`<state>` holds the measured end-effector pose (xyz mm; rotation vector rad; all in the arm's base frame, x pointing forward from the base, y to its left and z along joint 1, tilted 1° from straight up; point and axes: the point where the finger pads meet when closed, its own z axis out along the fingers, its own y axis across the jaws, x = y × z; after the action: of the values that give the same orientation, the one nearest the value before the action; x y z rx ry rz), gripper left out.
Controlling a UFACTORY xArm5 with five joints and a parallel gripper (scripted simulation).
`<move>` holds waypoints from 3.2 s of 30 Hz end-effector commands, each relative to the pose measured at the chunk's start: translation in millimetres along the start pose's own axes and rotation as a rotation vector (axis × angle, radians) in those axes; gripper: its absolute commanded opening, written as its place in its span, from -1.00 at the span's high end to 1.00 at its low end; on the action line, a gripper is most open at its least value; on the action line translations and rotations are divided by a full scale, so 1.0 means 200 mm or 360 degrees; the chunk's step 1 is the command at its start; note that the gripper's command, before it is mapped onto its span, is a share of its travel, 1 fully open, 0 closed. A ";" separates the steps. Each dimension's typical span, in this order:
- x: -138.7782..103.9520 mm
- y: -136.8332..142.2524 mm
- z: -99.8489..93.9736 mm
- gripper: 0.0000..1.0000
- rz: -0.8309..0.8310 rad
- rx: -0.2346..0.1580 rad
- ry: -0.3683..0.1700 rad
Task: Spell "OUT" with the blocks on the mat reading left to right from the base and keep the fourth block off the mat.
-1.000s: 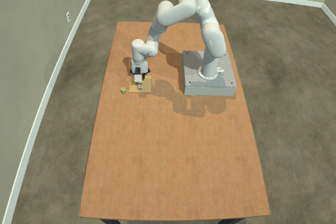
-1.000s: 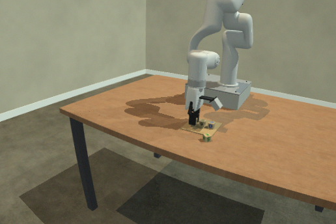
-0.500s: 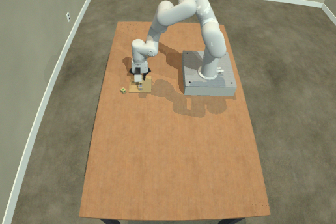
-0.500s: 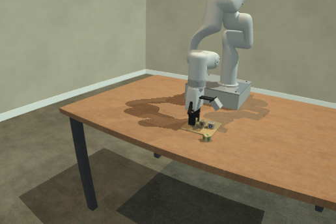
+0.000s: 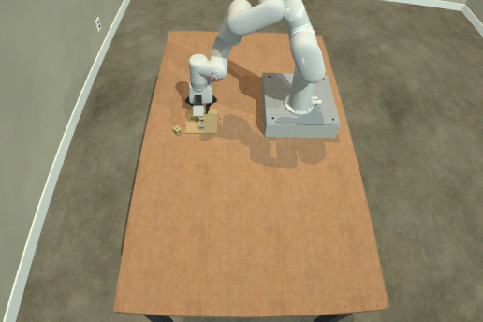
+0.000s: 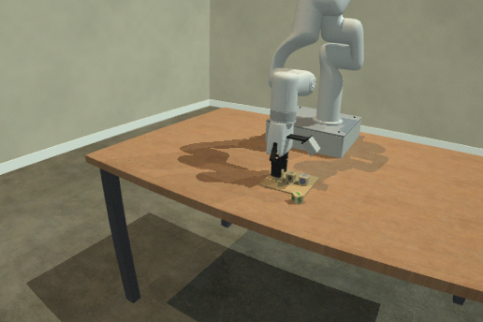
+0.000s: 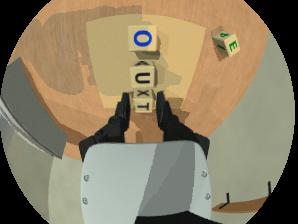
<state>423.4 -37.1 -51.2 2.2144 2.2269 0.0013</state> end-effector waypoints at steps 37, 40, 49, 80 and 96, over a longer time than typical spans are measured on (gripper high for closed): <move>-0.01 0.01 -0.40 -1.00 0.0000 -0.0007 -0.0001; -0.01 0.01 -0.40 -1.00 0.0000 -0.0007 -0.0001; -0.01 0.01 -0.43 -1.00 0.0000 -0.0006 -0.0001; -0.01 0.00 -0.81 -1.00 0.0000 -0.0006 -0.0001; -0.01 0.00 -0.81 -1.00 0.0000 -0.0006 -0.0001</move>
<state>422.6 -38.7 110.4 2.2143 2.2268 0.0016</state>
